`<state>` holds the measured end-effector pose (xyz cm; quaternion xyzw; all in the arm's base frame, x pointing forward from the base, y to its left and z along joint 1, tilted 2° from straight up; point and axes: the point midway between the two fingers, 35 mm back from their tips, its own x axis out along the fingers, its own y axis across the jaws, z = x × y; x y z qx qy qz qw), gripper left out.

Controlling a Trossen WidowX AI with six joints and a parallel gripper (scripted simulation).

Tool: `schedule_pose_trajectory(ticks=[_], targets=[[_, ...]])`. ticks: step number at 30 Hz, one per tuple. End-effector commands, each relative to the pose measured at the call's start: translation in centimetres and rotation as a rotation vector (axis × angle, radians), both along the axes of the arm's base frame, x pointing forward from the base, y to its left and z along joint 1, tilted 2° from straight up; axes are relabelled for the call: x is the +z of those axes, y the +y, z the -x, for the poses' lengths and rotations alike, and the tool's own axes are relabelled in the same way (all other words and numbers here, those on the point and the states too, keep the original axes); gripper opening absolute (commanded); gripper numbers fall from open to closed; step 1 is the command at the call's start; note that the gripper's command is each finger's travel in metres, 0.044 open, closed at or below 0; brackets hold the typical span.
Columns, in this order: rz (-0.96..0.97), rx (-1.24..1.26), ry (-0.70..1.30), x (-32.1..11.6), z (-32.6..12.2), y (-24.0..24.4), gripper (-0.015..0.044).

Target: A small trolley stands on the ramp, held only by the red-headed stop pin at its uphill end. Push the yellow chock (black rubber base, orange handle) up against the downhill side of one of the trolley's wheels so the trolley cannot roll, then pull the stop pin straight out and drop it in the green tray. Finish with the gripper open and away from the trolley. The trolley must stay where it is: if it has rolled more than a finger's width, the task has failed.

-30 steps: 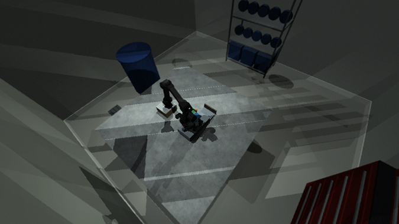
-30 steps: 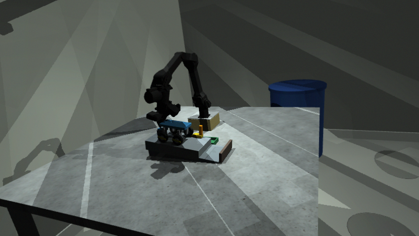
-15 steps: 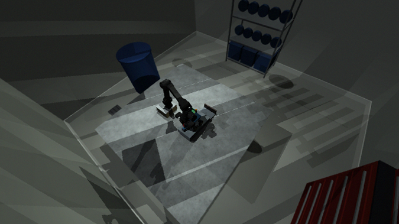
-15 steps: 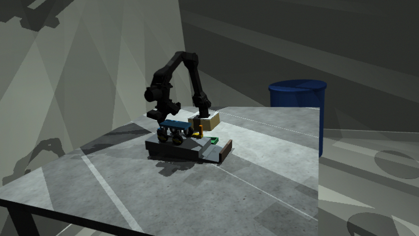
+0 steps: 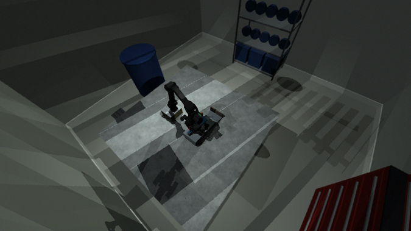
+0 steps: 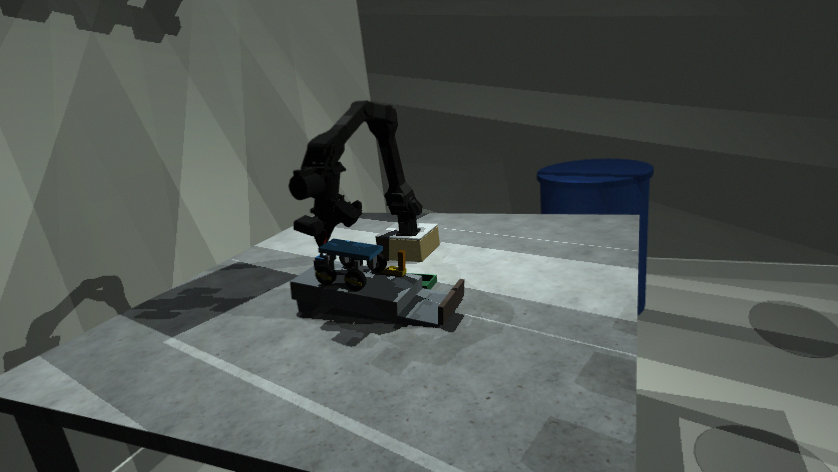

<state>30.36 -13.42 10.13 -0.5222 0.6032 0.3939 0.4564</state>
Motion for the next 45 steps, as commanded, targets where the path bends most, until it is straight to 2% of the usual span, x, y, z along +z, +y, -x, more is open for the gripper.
schedule_pose_trajectory(ticks=[1, 34, 45], targets=[[0.006, -0.005, -0.004, 0.5, 0.0, 0.0, 0.0], [0.006, -0.005, -0.004, 2.7, -0.1, 0.0, 0.0], [0.008, -0.005, -0.004, 2.8, 0.2, -1.7, 0.0]])
